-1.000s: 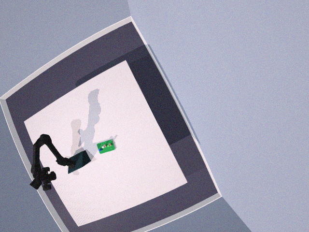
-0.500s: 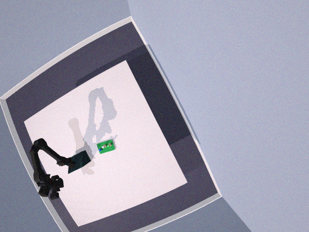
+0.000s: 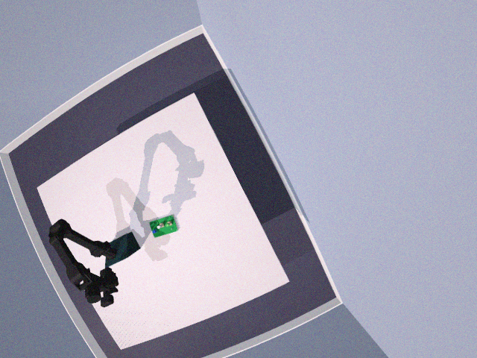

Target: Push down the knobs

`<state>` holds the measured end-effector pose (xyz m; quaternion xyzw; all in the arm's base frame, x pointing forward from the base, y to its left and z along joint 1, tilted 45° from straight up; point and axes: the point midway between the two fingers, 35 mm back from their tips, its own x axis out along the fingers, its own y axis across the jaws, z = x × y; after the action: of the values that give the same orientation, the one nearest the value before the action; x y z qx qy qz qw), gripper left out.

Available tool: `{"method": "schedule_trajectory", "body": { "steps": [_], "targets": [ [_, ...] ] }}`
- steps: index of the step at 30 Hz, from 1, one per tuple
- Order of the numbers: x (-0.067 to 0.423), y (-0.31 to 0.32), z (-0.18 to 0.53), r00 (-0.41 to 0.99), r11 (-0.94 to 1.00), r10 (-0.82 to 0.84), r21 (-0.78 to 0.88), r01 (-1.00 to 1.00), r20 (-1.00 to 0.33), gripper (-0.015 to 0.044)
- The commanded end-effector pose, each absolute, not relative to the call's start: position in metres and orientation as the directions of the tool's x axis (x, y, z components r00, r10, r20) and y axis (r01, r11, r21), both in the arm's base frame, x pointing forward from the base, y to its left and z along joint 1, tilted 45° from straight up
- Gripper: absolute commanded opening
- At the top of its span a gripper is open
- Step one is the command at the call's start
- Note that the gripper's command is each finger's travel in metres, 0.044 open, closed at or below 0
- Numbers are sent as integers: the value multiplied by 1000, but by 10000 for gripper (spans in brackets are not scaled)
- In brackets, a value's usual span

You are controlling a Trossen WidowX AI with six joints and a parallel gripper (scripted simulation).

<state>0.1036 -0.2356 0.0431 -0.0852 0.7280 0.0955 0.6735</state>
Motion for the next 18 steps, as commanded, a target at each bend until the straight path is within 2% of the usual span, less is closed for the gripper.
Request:
{"method": "schedule_trajectory", "body": {
  "steps": [1,9,18],
  "targets": [
    [139,-223,40,-30,966,54,59,-250,-998,0],
    [216,-173,35,53,956,227,213,-200,-972,0],
    [278,-95,33,49,898,427,417,-139,-903,0]
  ]
}}
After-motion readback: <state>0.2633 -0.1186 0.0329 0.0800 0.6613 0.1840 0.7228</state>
